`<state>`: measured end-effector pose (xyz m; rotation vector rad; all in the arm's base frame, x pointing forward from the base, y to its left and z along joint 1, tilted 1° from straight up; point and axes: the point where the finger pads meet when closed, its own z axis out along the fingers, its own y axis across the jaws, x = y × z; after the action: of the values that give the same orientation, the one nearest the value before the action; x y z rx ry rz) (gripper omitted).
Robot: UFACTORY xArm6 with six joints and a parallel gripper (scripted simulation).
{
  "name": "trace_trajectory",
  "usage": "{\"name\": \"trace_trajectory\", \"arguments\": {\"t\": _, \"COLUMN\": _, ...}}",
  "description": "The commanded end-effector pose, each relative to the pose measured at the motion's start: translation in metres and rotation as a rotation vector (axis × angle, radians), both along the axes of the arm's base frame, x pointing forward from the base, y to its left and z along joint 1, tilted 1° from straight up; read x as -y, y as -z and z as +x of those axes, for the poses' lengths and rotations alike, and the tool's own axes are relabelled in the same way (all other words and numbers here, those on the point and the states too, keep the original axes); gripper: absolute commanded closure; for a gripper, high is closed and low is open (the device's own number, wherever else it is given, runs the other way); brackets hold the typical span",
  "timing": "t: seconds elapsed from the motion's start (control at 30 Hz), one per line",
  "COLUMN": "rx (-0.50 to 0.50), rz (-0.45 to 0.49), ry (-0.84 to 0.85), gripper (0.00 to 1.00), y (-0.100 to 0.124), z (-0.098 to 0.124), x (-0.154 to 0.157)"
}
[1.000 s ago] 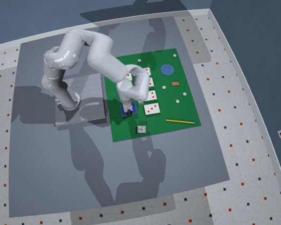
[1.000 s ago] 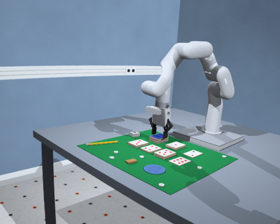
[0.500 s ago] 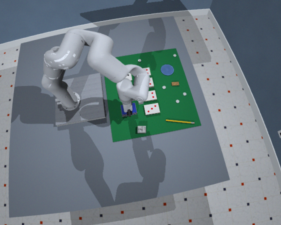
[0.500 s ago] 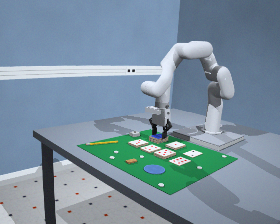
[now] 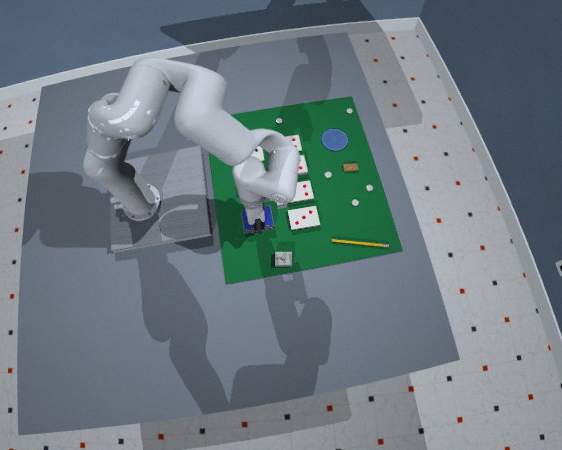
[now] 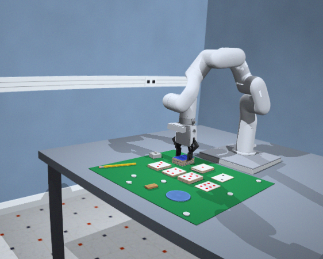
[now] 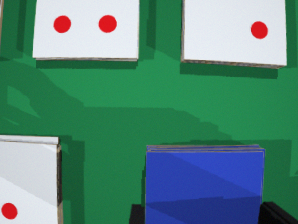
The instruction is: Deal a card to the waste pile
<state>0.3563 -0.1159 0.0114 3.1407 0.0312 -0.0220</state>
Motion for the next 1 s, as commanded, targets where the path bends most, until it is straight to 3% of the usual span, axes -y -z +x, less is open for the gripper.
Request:
{"name": "trace_trajectory", "arguments": {"t": 0.0, "rx": 0.003, "rz": -0.001, "ry": 0.000, "gripper": 0.26, "y": -0.0011, "z": 0.0011, "x": 0.0003}}
{"name": "trace_trajectory", "arguments": {"t": 0.97, "rx": 0.003, "rz": -0.001, "ry": 0.000, "gripper": 0.27, "y": -0.0011, "z": 0.0011, "x": 0.0003}}
